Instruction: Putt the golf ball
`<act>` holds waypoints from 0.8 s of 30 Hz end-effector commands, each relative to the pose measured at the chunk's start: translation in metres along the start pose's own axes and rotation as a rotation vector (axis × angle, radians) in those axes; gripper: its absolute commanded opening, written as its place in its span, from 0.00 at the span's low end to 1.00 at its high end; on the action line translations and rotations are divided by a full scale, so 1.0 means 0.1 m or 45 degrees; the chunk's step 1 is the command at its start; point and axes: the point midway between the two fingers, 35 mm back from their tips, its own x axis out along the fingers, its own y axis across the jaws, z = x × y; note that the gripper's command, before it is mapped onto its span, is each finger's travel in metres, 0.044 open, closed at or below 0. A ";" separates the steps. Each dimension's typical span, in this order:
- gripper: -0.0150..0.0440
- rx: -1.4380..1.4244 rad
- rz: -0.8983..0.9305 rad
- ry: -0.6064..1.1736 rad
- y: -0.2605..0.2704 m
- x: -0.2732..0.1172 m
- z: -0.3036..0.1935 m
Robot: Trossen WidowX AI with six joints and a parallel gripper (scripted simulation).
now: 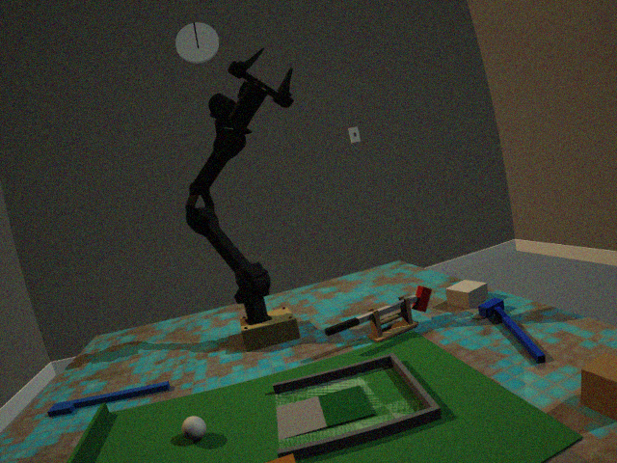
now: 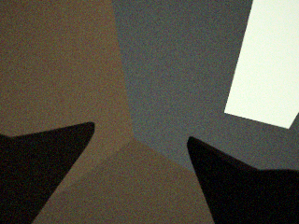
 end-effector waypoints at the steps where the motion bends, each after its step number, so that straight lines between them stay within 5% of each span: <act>1: 1.00 -0.043 0.113 0.160 0.33 0.07 -0.49; 14: 1.00 0.053 0.550 0.705 1.40 -0.26 -2.05; 24: 1.00 0.101 0.996 1.188 2.20 -1.25 -3.14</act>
